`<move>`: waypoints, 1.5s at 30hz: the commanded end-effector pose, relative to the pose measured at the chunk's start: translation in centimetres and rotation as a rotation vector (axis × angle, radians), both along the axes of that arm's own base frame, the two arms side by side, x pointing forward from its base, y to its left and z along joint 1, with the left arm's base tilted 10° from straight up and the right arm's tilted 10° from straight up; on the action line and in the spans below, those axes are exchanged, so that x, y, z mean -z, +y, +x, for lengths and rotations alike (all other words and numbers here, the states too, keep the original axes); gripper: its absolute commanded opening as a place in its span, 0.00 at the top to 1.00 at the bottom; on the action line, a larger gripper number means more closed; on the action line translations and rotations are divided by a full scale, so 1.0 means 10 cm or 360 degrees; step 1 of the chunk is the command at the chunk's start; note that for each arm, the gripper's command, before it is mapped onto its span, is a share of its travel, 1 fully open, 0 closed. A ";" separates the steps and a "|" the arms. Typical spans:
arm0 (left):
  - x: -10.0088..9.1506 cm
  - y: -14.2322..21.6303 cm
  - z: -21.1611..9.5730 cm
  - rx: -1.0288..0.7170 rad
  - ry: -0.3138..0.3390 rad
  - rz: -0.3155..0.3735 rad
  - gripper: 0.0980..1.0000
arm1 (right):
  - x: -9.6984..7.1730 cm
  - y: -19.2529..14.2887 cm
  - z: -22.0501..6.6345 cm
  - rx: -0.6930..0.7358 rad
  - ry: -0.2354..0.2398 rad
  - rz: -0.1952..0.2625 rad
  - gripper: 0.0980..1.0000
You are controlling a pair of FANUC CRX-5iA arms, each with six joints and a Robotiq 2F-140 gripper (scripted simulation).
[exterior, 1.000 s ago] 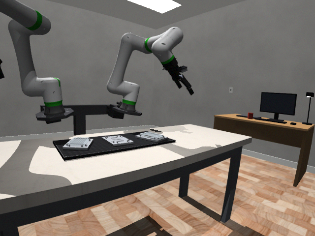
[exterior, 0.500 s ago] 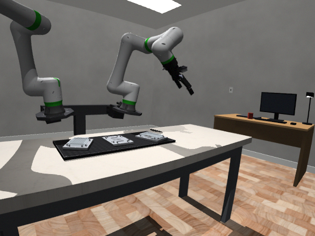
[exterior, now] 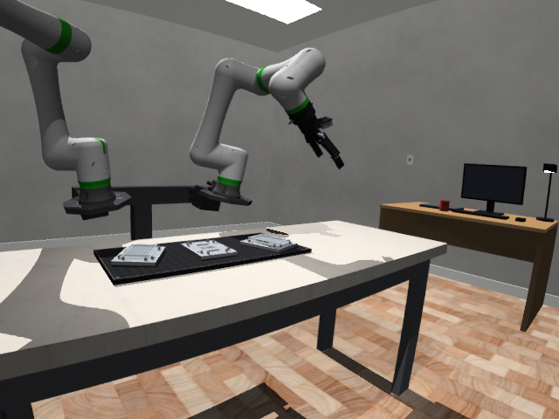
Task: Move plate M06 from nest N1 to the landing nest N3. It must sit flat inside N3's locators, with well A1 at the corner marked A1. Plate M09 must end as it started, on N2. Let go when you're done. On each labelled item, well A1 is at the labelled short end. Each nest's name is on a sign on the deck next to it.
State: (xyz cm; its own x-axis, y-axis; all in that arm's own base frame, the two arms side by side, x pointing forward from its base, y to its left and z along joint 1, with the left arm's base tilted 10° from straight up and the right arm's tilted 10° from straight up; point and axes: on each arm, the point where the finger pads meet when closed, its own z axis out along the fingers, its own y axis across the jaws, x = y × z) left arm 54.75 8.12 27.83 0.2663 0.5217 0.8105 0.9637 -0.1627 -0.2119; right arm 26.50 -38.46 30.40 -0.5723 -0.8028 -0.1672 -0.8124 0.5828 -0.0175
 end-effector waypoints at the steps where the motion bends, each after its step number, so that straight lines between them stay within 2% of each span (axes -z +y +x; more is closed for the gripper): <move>1: -0.01 0.00 0.00 0.0000 -0.0003 -0.0001 0.00 | -0.02 -0.07 -0.08 -0.0033 -0.0010 -0.0023 0.00; 45: -0.01 0.00 0.00 0.0000 -0.0003 -0.0001 0.00 | -0.17 -0.59 -1.03 -0.0373 -0.0033 -0.0239 0.00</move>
State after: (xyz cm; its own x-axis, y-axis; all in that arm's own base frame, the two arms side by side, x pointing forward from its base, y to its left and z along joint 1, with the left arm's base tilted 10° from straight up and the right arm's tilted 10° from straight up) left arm 54.75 8.12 27.83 0.2663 0.5217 0.8105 0.9637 -0.1627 -0.2119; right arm 17.01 -43.98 31.93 -0.3820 -0.9224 -0.0576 -0.9167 0.3861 -0.1030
